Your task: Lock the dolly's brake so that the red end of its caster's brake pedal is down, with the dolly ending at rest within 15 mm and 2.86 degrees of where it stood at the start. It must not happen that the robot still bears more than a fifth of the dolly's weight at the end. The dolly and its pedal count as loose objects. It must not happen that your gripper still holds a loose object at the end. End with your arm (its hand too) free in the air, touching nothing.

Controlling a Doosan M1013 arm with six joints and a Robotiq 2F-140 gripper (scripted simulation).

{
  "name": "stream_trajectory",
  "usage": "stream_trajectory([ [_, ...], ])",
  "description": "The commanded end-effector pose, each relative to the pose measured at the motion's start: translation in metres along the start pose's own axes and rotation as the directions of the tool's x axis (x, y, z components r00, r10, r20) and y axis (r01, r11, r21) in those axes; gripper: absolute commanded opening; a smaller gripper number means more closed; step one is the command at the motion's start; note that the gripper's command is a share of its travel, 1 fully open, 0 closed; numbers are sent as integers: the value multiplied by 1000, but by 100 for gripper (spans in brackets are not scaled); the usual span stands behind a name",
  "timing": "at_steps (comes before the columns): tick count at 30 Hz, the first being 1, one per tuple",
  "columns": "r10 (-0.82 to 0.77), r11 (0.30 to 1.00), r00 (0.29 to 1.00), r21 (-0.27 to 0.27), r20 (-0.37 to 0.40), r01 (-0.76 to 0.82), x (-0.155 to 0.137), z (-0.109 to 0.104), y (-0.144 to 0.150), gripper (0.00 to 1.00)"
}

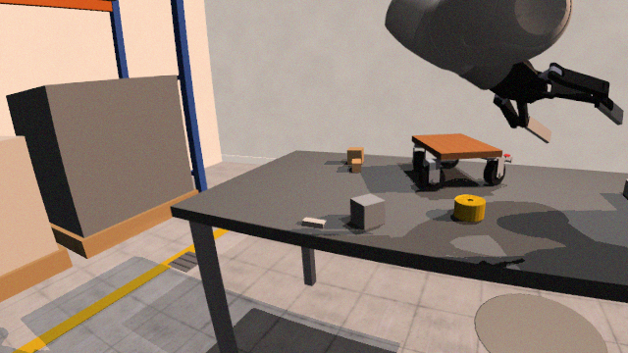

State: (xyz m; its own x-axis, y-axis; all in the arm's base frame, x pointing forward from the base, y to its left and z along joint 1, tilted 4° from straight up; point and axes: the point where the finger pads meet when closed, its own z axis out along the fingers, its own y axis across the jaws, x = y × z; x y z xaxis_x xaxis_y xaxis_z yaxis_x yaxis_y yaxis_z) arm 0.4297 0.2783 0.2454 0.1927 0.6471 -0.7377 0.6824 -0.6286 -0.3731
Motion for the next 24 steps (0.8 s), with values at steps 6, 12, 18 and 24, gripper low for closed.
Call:
stream_trajectory([
  [6,0,1000,1000,0,0,0,0,0,0,100],
  [12,0,1000,1000,0,0,0,0,0,0,100],
  [18,0,1000,1000,0,-1,0,0,0,0,0],
  [24,93,996,991,28,-99,-91,-10,6,35,0],
])
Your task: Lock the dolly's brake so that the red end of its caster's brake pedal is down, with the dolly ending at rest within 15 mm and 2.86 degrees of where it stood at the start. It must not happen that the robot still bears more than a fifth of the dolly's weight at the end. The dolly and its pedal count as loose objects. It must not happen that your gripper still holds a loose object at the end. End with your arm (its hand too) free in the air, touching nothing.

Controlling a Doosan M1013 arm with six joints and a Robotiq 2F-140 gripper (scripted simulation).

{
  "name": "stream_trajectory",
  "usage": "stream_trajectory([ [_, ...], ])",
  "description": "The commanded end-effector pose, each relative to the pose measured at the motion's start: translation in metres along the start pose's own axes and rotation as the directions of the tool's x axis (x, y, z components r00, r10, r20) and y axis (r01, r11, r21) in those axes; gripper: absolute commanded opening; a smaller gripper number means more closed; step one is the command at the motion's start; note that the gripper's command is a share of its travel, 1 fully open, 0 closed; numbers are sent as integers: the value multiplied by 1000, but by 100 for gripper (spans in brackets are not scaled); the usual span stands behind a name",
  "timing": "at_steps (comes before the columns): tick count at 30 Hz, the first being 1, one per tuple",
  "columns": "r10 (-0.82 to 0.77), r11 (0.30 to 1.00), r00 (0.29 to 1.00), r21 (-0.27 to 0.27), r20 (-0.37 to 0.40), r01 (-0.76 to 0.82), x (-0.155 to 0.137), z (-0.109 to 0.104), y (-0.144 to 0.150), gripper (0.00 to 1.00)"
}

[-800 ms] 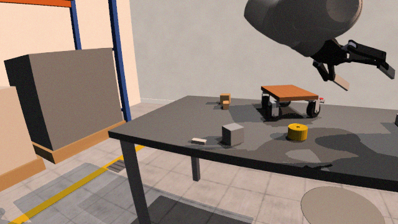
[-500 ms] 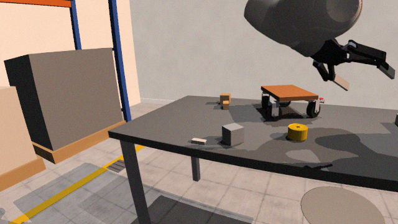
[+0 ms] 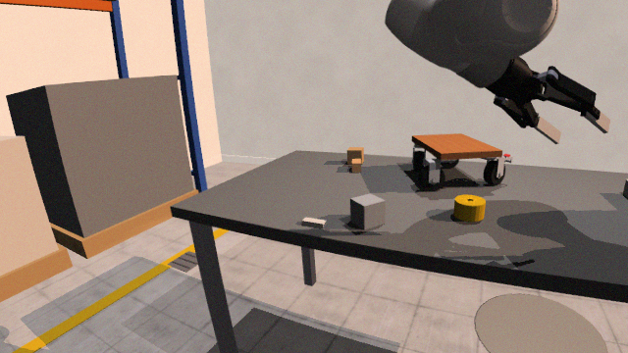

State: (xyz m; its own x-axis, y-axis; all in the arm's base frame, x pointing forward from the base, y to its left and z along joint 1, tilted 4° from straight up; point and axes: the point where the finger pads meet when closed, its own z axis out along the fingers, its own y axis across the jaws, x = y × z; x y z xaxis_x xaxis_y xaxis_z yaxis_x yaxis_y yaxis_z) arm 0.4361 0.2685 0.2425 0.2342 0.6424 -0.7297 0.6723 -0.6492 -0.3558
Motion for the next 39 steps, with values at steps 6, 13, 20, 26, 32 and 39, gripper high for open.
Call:
stream_trajectory([
  [6,357,934,882,150,-308,-325,-41,22,118,0],
  [13,610,792,654,323,-447,-518,-82,43,201,0],
  [20,819,554,307,534,-484,-638,-143,74,283,0],
  [26,897,353,28,675,-442,-648,-194,100,334,0],
  [32,909,206,-165,758,-382,-619,-236,123,367,0],
  [39,909,195,-179,764,-377,-615,-239,124,369,0],
])
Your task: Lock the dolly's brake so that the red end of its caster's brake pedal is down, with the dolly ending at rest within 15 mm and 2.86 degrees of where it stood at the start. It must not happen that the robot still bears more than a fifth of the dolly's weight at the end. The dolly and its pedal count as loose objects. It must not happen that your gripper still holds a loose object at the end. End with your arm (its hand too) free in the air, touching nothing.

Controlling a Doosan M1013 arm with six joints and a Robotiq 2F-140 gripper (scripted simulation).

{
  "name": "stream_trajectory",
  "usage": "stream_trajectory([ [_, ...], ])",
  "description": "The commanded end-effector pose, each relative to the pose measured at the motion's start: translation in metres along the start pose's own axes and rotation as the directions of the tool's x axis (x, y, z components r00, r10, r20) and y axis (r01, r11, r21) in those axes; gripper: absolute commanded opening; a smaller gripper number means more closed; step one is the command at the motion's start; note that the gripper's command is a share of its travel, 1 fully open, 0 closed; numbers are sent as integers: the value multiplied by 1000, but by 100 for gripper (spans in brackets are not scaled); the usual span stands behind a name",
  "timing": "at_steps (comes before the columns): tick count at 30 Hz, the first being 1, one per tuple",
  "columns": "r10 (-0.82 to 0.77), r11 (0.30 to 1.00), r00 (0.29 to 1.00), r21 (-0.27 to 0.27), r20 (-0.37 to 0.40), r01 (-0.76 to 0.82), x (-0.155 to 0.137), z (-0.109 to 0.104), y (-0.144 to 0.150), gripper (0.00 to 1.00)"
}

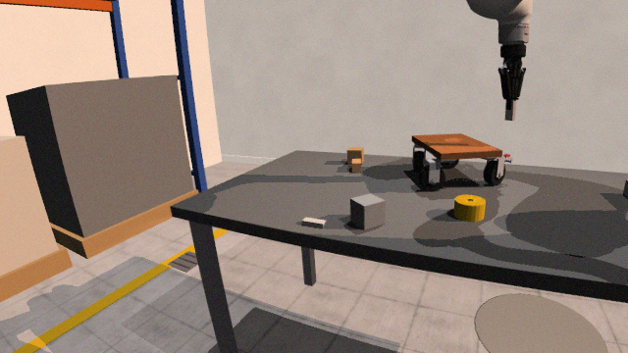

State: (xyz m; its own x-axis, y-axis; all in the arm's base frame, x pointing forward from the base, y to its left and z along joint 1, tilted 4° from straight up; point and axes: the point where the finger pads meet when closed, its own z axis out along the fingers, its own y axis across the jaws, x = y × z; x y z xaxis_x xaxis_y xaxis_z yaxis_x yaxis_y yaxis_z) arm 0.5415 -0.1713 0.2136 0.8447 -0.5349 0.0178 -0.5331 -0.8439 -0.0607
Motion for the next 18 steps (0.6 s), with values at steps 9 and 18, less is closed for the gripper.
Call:
stream_trajectory([
  [9,70,998,998,6,-11,-70,1,1,4,0],
  [18,456,890,890,10,-7,-456,1,6,3,0],
])
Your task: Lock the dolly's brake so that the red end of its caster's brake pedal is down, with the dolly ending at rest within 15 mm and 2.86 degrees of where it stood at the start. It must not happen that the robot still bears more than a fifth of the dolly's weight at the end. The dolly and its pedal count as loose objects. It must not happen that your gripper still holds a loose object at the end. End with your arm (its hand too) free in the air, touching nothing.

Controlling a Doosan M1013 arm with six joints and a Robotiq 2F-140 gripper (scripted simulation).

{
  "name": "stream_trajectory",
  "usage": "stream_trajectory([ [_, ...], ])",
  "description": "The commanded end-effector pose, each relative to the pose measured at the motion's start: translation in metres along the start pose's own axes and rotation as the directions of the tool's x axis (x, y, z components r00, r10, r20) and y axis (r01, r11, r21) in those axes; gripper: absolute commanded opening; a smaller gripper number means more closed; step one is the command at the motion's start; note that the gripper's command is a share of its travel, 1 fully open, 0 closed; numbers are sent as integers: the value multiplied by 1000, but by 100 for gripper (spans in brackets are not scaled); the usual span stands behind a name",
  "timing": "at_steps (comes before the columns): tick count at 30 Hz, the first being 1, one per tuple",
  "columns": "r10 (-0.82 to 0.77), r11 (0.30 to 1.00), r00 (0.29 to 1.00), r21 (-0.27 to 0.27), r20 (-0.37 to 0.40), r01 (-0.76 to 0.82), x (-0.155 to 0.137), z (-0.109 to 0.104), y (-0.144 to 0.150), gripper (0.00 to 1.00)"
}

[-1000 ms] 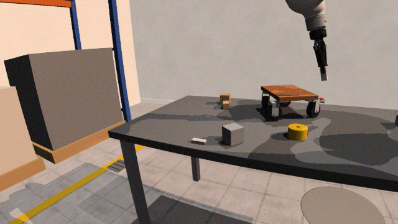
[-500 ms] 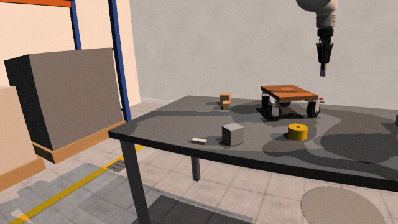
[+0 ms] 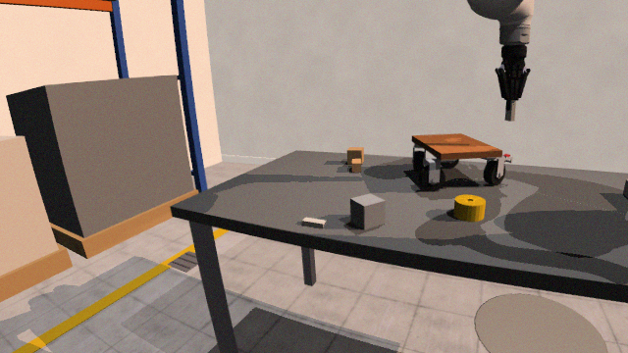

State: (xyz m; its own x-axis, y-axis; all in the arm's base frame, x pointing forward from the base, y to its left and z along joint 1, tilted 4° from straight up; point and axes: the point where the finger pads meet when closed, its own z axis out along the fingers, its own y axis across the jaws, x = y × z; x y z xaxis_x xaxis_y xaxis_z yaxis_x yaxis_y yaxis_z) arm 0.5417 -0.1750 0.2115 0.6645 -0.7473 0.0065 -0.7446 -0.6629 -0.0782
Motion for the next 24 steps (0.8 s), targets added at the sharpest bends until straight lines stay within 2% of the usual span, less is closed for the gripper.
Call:
stream_trajectory([
  [1,264,965,965,-6,-4,-264,-1,5,1,0],
  [2,325,946,946,-5,-4,-325,-1,6,1,0],
  [4,325,946,946,-5,-4,-325,-1,6,1,0],
  [6,491,871,871,-4,-5,-491,-1,9,1,0],
  [12,752,659,659,5,4,-752,0,16,1,0],
  [19,949,315,315,7,21,-949,0,25,1,0],
  [21,949,315,315,7,21,-949,0,25,1,0],
  [22,985,173,173,5,25,-985,0,27,1,0],
  [24,997,74,74,3,30,-997,0,29,1,0],
])
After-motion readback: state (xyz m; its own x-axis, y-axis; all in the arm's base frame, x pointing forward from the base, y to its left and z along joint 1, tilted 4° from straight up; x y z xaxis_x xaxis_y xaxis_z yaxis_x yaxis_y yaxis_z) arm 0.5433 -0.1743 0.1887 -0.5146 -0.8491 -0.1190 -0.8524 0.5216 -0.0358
